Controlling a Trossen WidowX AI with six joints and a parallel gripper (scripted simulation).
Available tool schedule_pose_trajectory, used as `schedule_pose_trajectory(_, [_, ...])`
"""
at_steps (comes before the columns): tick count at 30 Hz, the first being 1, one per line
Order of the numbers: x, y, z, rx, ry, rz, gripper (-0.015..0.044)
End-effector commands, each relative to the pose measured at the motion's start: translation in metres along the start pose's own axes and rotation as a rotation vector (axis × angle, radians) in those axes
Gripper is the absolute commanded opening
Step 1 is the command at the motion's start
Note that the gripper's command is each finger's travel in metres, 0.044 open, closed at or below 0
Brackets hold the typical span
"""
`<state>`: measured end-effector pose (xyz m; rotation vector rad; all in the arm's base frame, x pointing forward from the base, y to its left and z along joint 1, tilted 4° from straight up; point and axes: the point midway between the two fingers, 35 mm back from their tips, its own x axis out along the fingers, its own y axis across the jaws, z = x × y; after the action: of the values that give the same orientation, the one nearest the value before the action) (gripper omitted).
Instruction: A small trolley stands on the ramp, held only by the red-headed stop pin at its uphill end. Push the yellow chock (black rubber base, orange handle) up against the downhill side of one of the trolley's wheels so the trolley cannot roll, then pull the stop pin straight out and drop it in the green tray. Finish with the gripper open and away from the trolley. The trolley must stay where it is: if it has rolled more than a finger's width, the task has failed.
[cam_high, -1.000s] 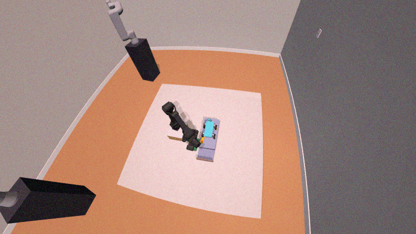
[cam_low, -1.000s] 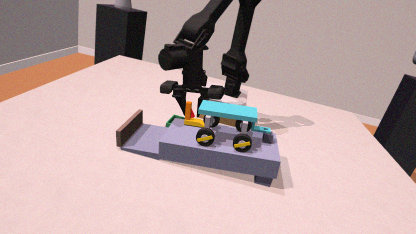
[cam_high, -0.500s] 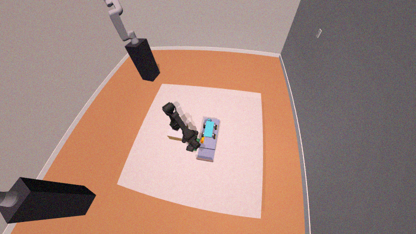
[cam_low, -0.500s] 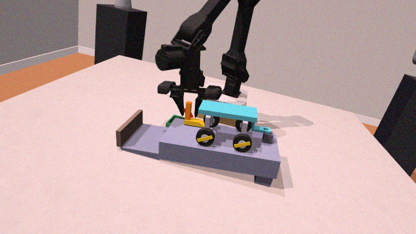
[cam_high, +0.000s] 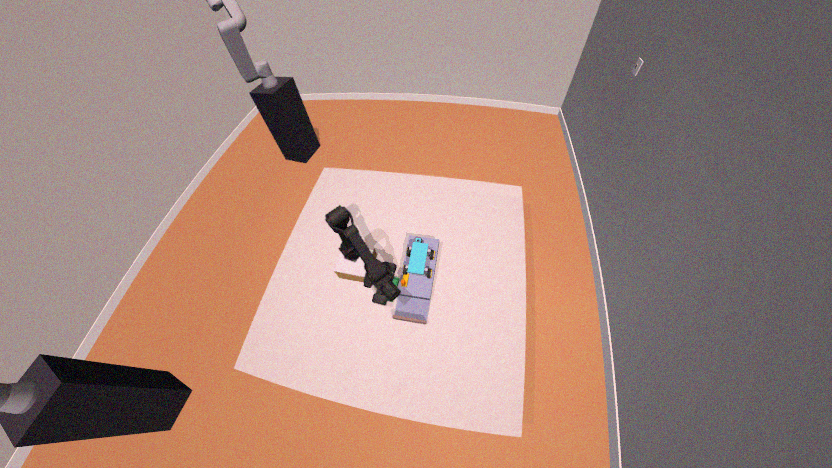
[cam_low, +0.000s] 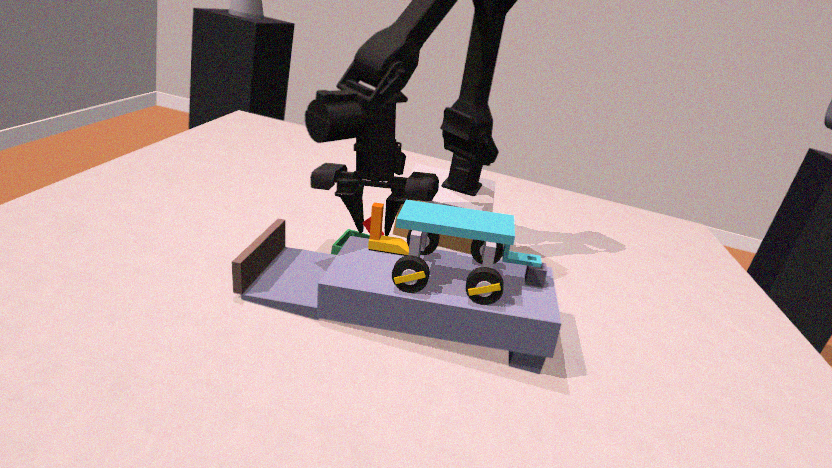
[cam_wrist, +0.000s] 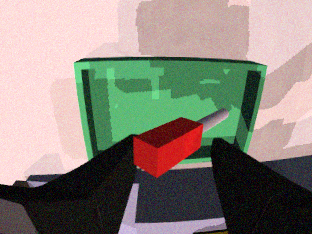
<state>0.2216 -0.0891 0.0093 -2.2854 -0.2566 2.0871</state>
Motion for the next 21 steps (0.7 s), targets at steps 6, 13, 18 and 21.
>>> schedule_pose_trajectory(6, [0.0043,0.0036,0.0001,-0.003,-0.007,-0.006,0.0190])
schedule_pose_trajectory(13, [0.0060,0.0057,0.0000,-0.003,-0.007,-0.005,0.0190])
schedule_pose_trajectory(18, [0.0039,0.0058,-0.0005,0.000,0.000,0.000,0.0216])
schedule_pose_trajectory(21, [0.0039,0.0058,-0.0005,0.000,0.000,0.000,0.0295])
